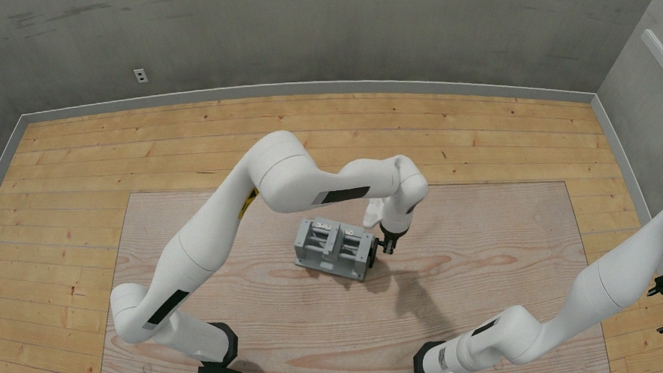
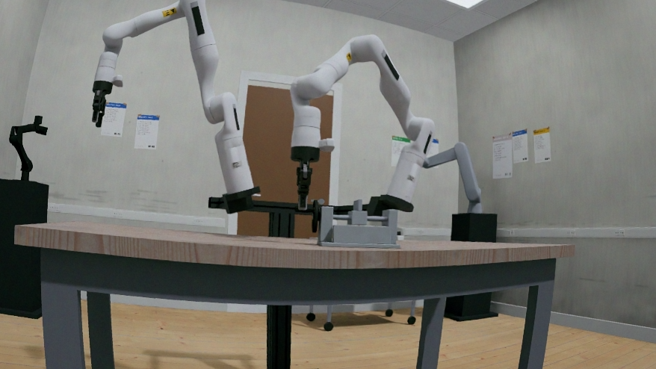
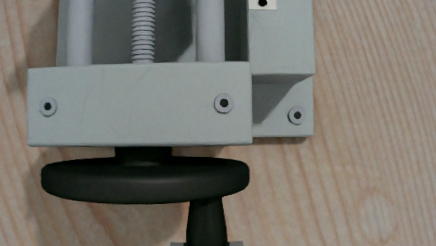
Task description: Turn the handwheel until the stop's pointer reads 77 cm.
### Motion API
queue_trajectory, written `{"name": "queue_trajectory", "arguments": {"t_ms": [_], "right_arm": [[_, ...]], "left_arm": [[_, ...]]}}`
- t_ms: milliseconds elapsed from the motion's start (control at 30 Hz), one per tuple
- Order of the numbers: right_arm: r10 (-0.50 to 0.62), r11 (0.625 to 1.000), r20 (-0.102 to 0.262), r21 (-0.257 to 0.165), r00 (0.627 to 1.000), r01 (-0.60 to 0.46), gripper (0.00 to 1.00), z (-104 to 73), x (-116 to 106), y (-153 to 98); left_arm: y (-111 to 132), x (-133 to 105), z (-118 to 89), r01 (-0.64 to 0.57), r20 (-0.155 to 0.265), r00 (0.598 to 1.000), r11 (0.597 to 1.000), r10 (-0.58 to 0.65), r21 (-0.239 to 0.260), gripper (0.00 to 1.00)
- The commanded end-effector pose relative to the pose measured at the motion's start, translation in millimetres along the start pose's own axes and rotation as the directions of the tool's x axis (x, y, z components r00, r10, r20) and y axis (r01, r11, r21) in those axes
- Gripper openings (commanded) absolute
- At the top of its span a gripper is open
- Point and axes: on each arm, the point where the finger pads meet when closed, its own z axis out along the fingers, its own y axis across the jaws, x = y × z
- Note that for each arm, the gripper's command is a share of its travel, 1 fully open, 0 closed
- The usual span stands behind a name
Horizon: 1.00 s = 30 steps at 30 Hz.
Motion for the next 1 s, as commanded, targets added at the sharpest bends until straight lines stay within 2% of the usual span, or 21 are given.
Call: {"name": "queue_trajectory", "arguments": {"t_ms": [0,200,500,967], "right_arm": [[-0.012,1.000,-0.005,0.004,1.000,0.013,1.000,-0.7,0.7,-1.4],[-0.012,1.000,-0.005,0.004,1.000,0.013,1.000,-0.7,0.7,-1.4],[-0.012,1.000,-0.005,0.004,1.000,0.013,1.000,-0.7,0.7,-1.4],[-0.012,1.000,-0.005,0.004,1.000,0.013,1.000,-0.7,0.7,-1.4]], "left_arm": [[7.5,-2.5,12.9,-0.005,0.007,1.000,1.000,0.005,-0.007,0.160],[1.4,-0.3,30.0,-0.006,0.003,1.000,1.000,0.006,-0.002,0.160],[-7.8,-0.2,40.8,-0.006,0.003,1.000,1.000,0.006,-0.002,0.160],[-27.6,-0.5,43.2,-0.005,0.005,1.000,1.000,0.005,-0.004,0.160]]}}
